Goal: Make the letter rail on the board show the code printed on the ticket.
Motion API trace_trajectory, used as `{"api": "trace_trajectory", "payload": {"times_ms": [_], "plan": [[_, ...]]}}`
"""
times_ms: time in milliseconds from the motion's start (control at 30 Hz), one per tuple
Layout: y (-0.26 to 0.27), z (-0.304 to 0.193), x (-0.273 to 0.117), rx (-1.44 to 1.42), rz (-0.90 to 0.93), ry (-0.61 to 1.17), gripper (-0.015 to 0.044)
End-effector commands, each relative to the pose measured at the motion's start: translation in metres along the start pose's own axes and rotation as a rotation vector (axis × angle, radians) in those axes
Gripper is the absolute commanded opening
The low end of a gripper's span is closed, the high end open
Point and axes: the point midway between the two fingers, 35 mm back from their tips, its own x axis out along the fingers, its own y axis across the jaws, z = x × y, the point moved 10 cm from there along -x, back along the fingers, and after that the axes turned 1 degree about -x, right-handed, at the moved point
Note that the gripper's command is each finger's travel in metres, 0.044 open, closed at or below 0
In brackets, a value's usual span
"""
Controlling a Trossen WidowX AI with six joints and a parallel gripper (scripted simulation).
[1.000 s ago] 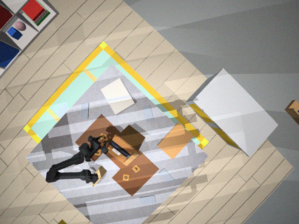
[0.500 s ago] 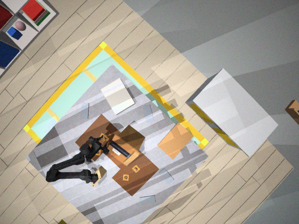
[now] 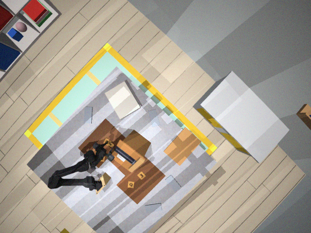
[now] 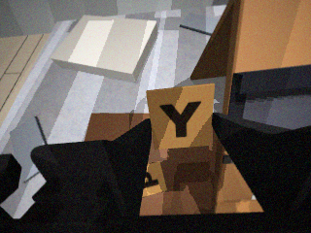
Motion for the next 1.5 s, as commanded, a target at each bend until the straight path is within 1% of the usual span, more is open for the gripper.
{"api": "trace_trajectory", "payload": {"times_ms": [0,1467], "plan": [[-0.002,0.000,0.000,-0.003,0.004,0.003,0.0000],[-0.025,-0.001,0.001,-0.003,0.003,0.003,0.0000]]}}
